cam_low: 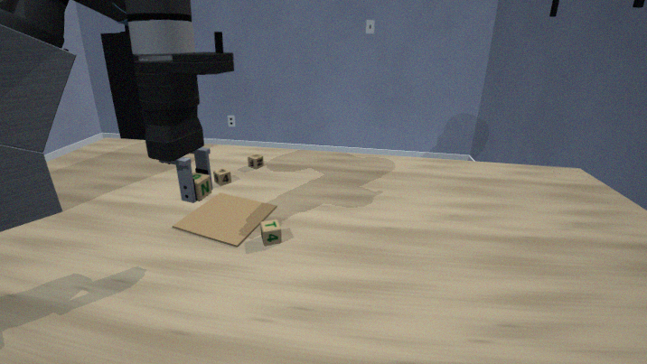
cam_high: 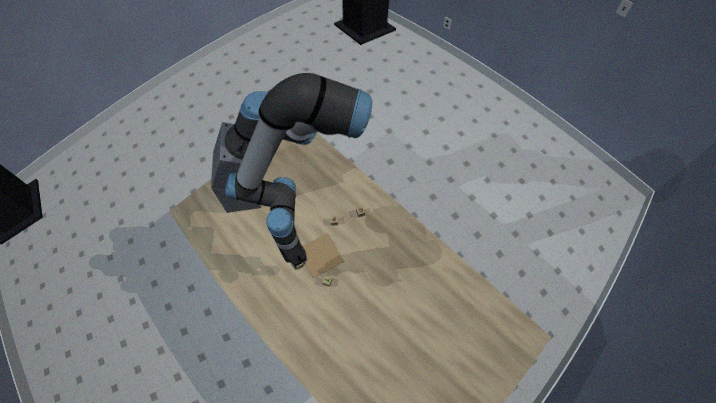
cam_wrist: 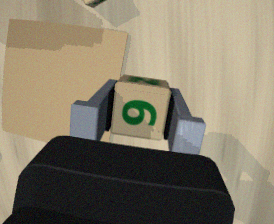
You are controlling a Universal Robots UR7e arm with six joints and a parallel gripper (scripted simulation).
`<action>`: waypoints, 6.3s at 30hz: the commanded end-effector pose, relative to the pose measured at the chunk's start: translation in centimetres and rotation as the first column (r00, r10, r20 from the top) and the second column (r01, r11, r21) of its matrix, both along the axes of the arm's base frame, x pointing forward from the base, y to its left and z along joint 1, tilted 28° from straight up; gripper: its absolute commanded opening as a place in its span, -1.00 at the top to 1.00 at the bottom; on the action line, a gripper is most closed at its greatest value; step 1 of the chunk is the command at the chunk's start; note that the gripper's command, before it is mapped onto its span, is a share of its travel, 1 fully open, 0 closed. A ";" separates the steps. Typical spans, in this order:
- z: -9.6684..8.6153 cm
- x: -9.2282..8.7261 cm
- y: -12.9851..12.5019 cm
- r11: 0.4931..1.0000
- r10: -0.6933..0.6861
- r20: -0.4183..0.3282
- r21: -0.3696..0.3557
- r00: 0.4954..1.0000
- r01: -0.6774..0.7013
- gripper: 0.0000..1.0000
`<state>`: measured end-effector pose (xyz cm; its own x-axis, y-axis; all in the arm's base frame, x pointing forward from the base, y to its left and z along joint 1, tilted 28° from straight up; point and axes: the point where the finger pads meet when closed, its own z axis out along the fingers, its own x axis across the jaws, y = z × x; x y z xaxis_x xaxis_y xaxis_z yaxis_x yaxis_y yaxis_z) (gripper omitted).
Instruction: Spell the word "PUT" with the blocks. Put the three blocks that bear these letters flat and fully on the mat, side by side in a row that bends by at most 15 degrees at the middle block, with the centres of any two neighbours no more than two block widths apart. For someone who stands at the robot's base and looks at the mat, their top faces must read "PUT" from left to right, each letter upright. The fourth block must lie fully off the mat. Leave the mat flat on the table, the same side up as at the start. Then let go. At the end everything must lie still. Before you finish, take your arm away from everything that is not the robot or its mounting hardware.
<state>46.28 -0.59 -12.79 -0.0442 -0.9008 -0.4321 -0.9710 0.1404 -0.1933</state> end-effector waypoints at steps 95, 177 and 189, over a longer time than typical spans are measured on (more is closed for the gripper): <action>-9.8 1.6 1.3 0.988 0.150 0.070 -0.043 0.986 -0.148 -0.14; -10.2 1.8 1.5 0.988 0.152 0.071 -0.043 0.986 -0.149 -0.14; -10.2 1.8 1.5 0.988 0.152 0.071 -0.043 0.986 -0.149 -0.14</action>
<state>47.92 0.90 -22.99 0.1216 -0.9102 -0.3959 -0.9641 -0.0135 -0.2650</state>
